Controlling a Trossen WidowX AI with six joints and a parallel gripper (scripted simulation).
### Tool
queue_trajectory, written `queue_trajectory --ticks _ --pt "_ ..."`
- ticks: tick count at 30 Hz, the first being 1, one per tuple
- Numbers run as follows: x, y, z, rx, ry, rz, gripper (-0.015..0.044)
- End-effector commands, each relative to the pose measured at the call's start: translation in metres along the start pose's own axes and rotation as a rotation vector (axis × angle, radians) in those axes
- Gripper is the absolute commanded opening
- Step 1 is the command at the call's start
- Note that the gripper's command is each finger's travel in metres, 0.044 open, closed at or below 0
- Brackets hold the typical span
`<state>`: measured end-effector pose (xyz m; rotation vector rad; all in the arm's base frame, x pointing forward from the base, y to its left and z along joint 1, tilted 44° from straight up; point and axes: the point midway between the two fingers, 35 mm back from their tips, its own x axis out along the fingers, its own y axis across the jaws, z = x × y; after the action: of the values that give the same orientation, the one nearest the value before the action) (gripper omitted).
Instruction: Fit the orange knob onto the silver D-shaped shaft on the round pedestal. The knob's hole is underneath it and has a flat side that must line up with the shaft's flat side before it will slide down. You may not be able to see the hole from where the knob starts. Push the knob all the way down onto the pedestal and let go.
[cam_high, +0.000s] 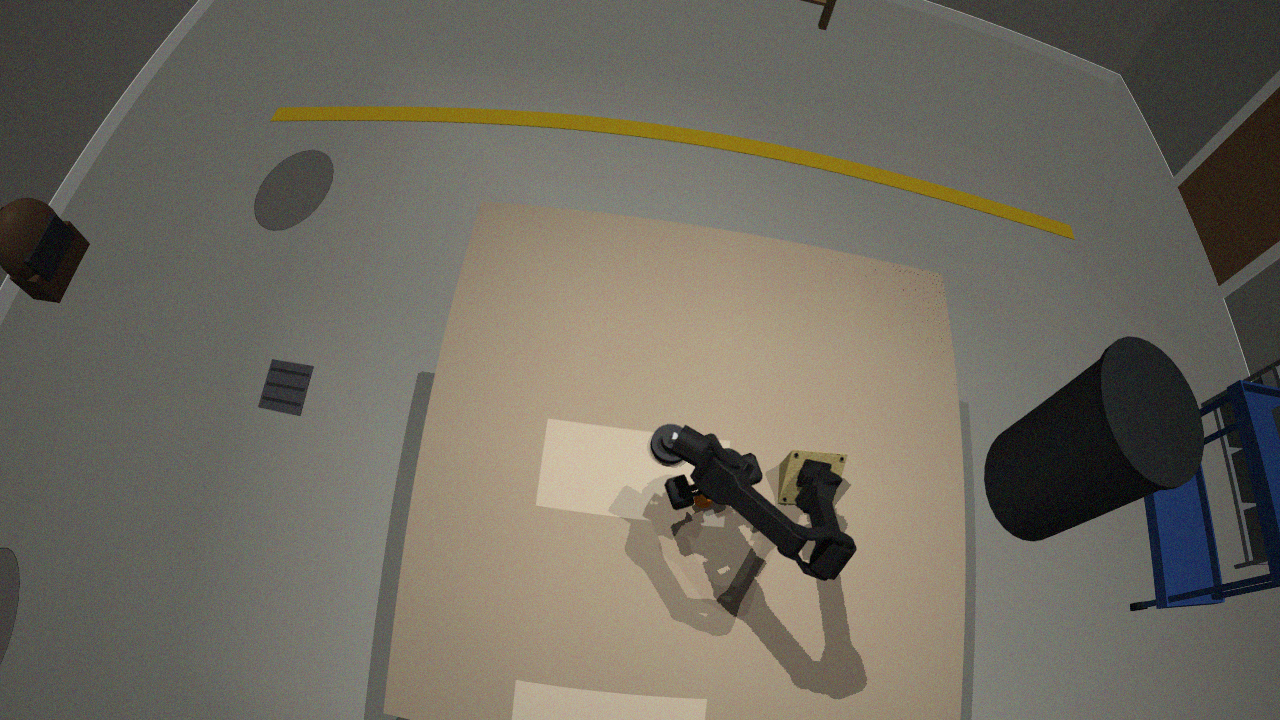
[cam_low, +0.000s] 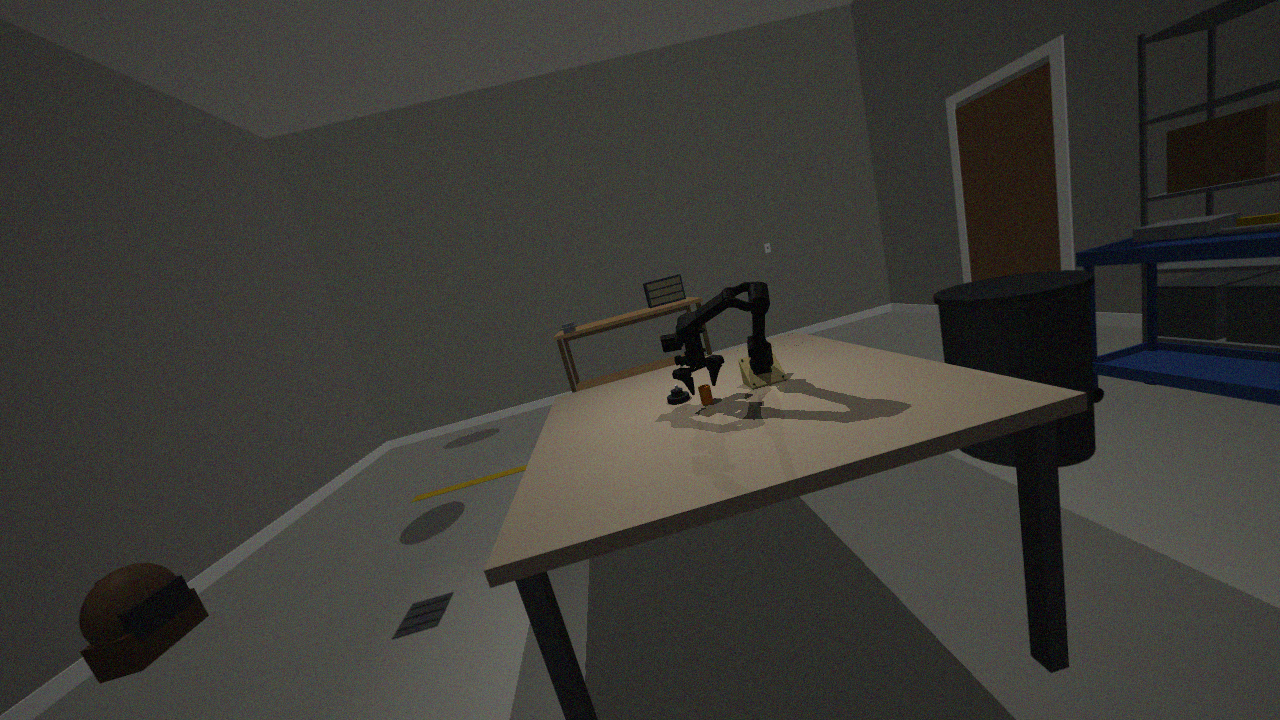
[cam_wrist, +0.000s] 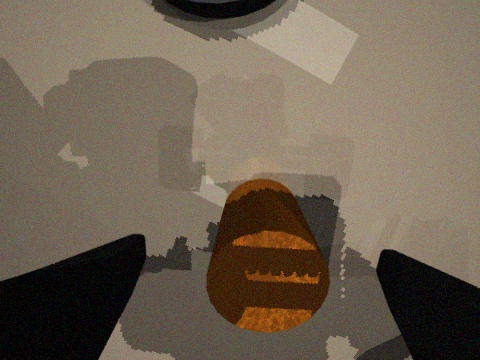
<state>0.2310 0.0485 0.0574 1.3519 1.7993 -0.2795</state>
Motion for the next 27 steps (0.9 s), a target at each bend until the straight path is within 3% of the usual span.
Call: queue_trajectory --ticks 1,21,27 --pt "0.008 0.000 -0.001 0.004 0.004 0.002 0.0440" --pt "0.037 -0.001 -0.003 0.003 0.009 0.004 0.0440" --pt "0.037 -0.001 -0.003 0.003 0.009 0.004 0.0282"
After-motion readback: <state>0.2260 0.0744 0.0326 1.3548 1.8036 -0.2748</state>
